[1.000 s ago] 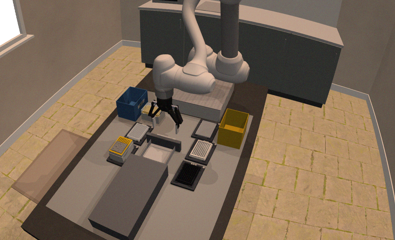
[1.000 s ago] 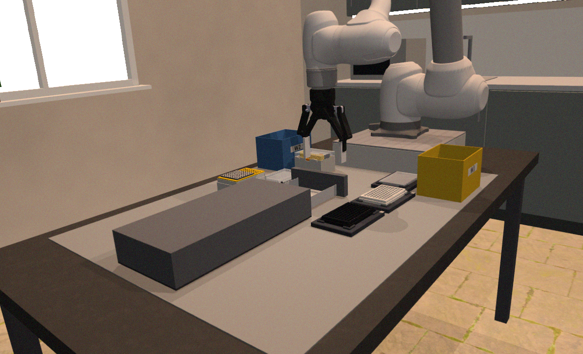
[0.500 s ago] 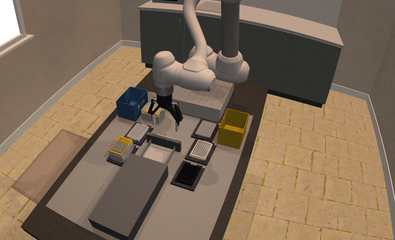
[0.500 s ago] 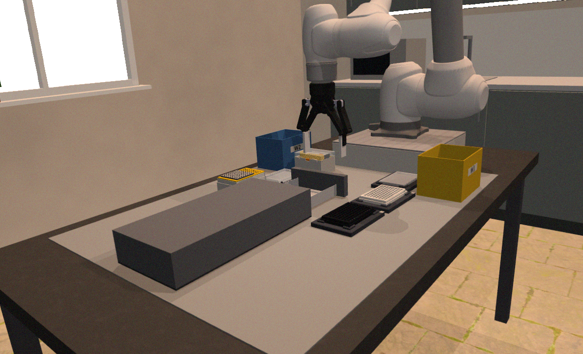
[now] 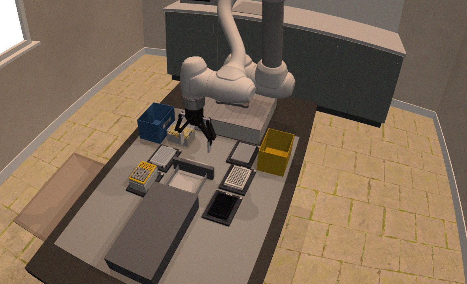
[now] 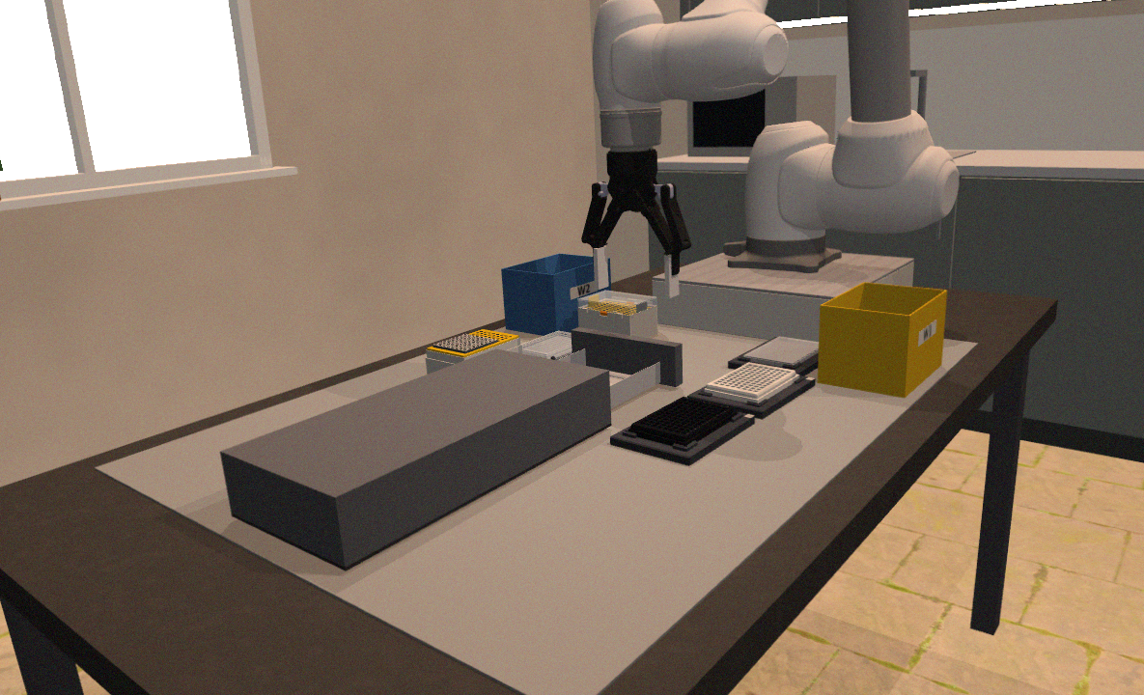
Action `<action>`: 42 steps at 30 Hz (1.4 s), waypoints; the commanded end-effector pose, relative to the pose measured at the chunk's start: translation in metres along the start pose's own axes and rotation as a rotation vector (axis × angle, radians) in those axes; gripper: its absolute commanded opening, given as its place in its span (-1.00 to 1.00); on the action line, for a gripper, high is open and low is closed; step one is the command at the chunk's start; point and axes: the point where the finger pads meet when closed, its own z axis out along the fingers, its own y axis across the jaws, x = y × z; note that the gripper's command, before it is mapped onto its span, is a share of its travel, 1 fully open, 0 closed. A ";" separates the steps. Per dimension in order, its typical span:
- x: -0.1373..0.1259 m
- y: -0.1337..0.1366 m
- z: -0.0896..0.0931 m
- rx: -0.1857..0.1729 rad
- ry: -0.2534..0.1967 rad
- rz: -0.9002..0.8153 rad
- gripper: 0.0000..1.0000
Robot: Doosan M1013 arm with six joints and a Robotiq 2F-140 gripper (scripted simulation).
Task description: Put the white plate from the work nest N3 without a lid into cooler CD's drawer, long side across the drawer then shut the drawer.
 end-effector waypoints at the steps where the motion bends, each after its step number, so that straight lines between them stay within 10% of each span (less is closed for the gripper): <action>1: 0.000 0.000 -0.005 0.000 0.000 0.000 0.73; 13: 0.000 0.000 -0.008 0.000 0.000 0.000 0.73; 14: 0.000 -0.004 -0.009 0.000 0.000 0.033 0.33; 42: -0.001 -0.100 -0.013 0.000 0.000 0.035 0.33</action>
